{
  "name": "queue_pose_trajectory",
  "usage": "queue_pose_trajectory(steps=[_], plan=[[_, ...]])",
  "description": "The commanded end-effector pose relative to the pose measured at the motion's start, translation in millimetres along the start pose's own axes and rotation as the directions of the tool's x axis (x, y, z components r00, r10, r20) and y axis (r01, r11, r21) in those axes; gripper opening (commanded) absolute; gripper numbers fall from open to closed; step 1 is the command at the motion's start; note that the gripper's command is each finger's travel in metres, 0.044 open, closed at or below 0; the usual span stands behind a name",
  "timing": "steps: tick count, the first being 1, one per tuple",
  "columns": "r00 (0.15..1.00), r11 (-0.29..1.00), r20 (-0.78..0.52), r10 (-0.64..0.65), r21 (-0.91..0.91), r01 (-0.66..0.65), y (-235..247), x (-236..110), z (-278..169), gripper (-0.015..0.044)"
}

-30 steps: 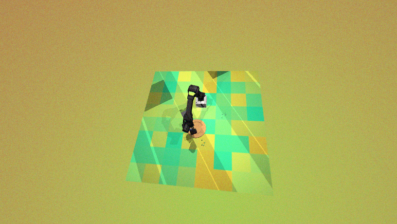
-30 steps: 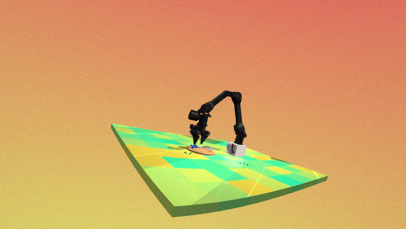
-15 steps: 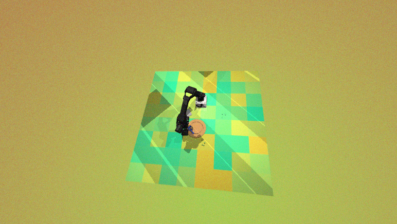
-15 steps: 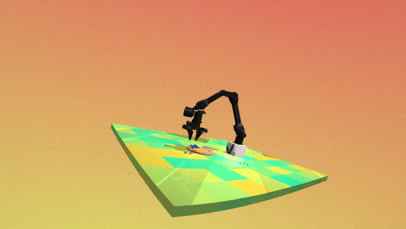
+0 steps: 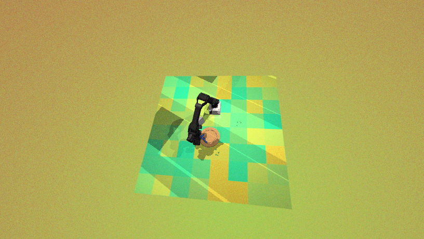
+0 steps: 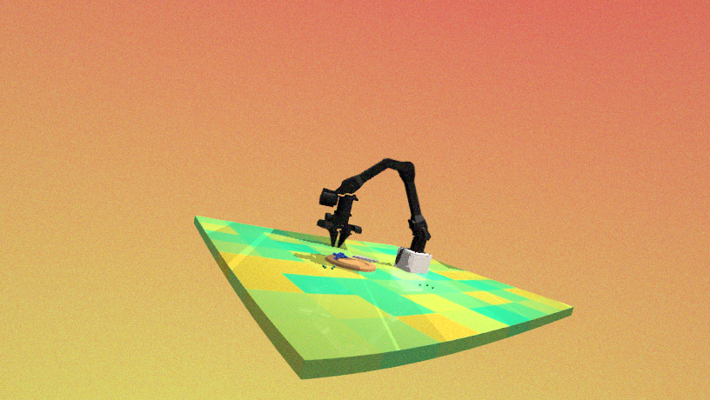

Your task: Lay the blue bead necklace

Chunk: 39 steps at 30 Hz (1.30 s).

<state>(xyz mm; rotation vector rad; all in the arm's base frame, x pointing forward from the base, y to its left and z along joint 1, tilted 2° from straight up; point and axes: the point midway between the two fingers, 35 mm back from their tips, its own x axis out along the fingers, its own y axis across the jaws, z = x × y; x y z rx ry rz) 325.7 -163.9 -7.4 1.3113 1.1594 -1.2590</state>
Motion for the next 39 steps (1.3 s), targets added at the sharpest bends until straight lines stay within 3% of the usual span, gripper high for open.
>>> queue_pose_trajectory(steps=[1, 24, 39], plan=[[1.0, 1.0, 0.002, 0.004, 0.0, -0.004, 0.9, 1.6, 0.4, 0.012], [1.0, 1.0, 0.0, -0.003, 0.008, 0.003, -1.1, 31.2, 0.4, 0.012], [1.0, 1.0, -0.001, -0.003, 0.004, 0.003, -0.9, 28.7, 0.4, 0.002]])
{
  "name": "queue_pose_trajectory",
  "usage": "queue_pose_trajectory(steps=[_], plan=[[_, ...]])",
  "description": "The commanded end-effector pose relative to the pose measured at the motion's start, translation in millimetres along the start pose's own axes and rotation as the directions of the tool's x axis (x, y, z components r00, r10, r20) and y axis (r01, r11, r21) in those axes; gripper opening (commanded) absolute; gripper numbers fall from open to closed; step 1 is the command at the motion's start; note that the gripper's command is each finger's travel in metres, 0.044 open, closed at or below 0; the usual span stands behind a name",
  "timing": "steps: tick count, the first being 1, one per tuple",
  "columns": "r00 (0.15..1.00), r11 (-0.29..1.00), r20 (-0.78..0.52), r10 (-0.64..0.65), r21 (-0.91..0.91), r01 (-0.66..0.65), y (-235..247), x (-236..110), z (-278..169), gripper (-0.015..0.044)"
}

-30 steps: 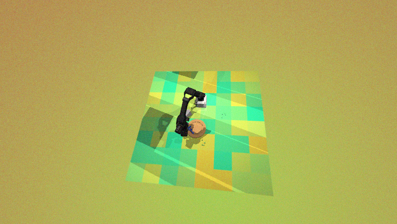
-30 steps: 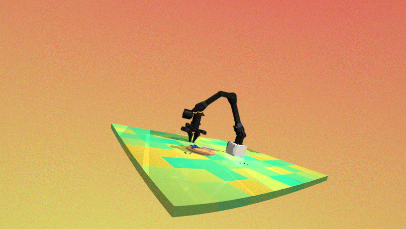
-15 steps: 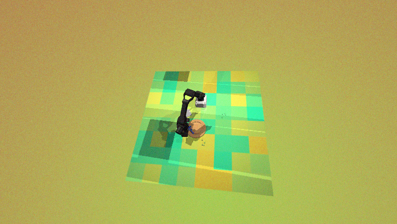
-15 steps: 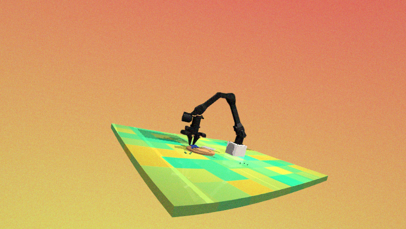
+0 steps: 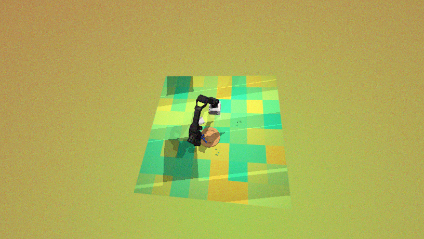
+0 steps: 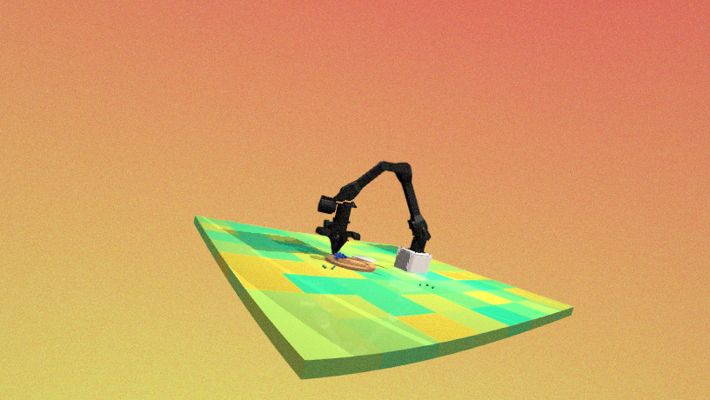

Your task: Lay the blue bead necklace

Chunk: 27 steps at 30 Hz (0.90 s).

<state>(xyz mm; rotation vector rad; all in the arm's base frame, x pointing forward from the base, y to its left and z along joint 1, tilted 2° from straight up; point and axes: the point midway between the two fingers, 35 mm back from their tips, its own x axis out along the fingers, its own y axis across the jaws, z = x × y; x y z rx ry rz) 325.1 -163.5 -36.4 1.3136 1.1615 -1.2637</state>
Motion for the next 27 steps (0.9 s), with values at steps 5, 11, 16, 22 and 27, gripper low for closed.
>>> queue_pose_trajectory(steps=[5, 11, 16, 22, 27], plan=[[1.0, 1.0, 0.0, 0.001, 0.0, -0.001, 0.2, -0.3, 0.1, 0.0], [1.0, 1.0, 0.0, 0.001, 0.0, -0.001, 0.2, -0.3, 0.1, 0.0], [1.0, 1.0, 0.001, 0.001, 0.002, -0.001, 0.4, -11.1, 0.2, 0.0], [1.0, 1.0, 0.002, 0.0, 0.004, 0.0, 0.2, -25.1, 0.1, 0.0], [1.0, 1.0, 0.002, 0.0, 0.004, 0.0, 0.0, -25.1, -0.4, 0.0]])
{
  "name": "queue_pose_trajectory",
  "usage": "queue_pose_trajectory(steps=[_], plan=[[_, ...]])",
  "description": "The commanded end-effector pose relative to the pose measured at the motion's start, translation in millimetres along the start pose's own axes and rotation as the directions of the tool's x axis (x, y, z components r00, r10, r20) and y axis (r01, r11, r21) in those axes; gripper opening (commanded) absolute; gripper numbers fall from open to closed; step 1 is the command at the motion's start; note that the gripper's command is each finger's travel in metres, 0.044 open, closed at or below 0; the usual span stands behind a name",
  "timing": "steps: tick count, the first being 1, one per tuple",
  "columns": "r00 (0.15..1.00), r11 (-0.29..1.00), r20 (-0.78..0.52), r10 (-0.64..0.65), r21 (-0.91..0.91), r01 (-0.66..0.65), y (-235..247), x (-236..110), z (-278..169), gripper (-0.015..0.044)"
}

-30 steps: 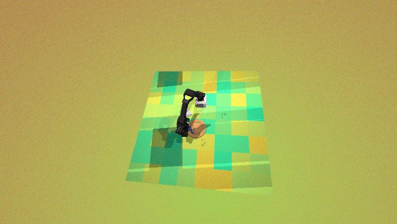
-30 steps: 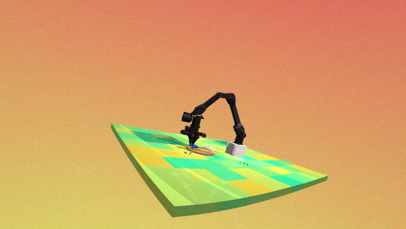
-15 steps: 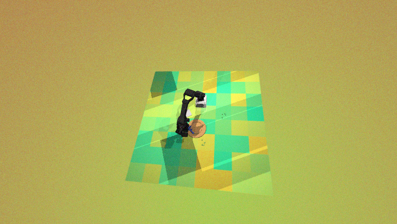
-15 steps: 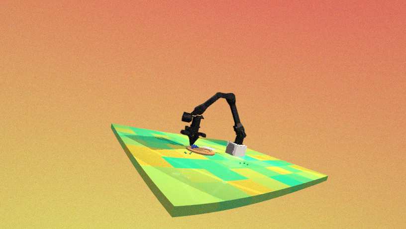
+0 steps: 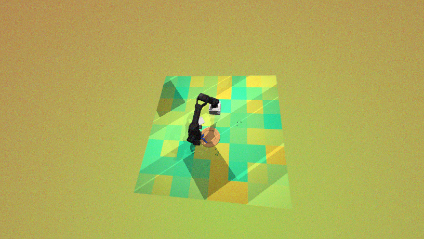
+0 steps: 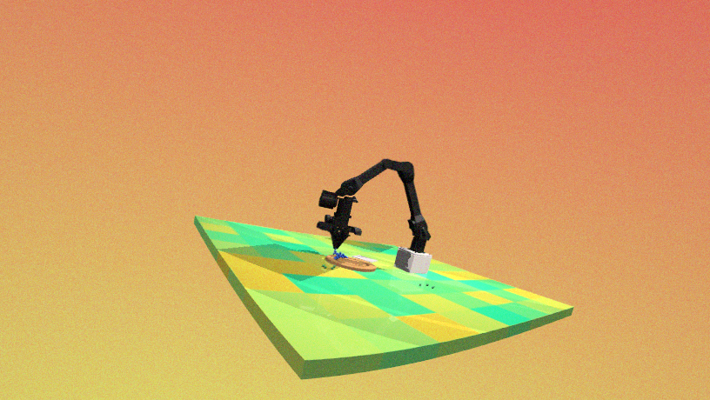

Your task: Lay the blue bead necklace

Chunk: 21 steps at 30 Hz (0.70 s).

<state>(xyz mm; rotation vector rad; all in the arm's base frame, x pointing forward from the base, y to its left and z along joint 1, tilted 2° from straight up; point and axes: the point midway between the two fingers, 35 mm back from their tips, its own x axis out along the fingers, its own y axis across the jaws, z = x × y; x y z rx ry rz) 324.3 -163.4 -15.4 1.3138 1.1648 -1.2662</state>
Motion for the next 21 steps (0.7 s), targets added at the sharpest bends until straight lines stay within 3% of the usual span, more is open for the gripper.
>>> queue_pose_trajectory(steps=[1, 21], plan=[[1.0, 1.0, 0.003, 0.004, 0.003, -0.004, 0.0, -4.1, -1.4, 0.0], [1.0, 1.0, -0.002, 0.002, 0.003, -0.002, -24.6, -3.1, -53.5, 0.0]])
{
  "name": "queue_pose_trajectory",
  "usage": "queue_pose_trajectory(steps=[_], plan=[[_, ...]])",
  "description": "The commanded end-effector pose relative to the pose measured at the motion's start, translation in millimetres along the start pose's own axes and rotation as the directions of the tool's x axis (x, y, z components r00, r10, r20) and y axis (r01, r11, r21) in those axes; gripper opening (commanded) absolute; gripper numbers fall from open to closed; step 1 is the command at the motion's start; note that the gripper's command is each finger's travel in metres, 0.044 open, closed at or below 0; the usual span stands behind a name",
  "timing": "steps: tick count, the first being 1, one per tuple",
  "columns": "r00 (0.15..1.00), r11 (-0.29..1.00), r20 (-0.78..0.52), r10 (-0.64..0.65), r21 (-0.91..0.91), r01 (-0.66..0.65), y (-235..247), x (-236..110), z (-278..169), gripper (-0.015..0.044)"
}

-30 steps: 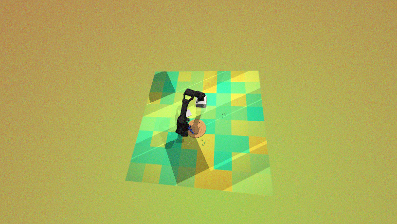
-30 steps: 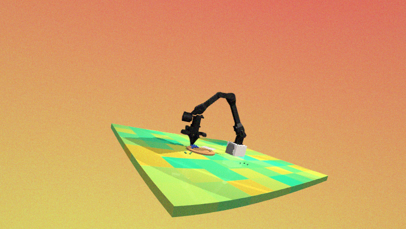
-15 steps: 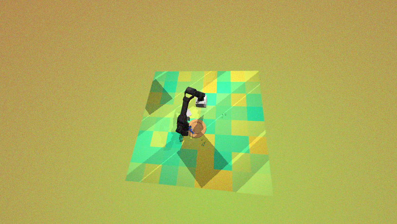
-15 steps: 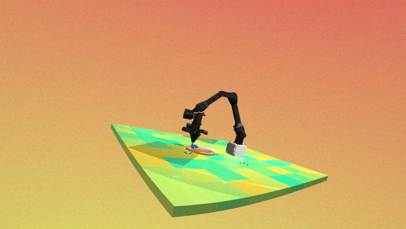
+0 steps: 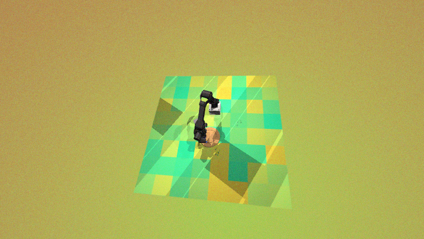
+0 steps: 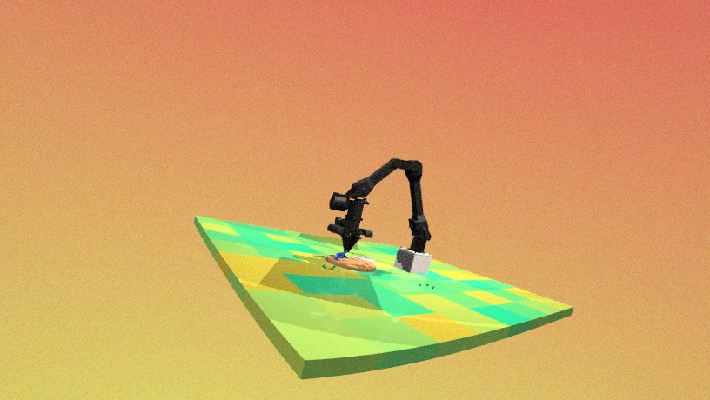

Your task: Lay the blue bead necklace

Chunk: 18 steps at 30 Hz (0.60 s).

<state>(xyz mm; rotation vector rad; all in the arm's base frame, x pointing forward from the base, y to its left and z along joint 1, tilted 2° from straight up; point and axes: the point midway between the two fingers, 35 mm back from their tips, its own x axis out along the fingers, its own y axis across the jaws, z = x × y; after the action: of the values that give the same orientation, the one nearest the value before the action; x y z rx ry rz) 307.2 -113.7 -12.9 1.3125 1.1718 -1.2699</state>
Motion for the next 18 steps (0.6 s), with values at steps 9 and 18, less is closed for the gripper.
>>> queue_pose_trajectory(steps=[9, 18], plan=[[1.0, 1.0, 0.0, 0.008, 0.003, -0.008, -2.0, 9.2, -5.9, 0.0], [1.0, 1.0, 0.0, 0.008, 0.003, -0.008, -2.2, 21.4, -6.0, 0.0]])
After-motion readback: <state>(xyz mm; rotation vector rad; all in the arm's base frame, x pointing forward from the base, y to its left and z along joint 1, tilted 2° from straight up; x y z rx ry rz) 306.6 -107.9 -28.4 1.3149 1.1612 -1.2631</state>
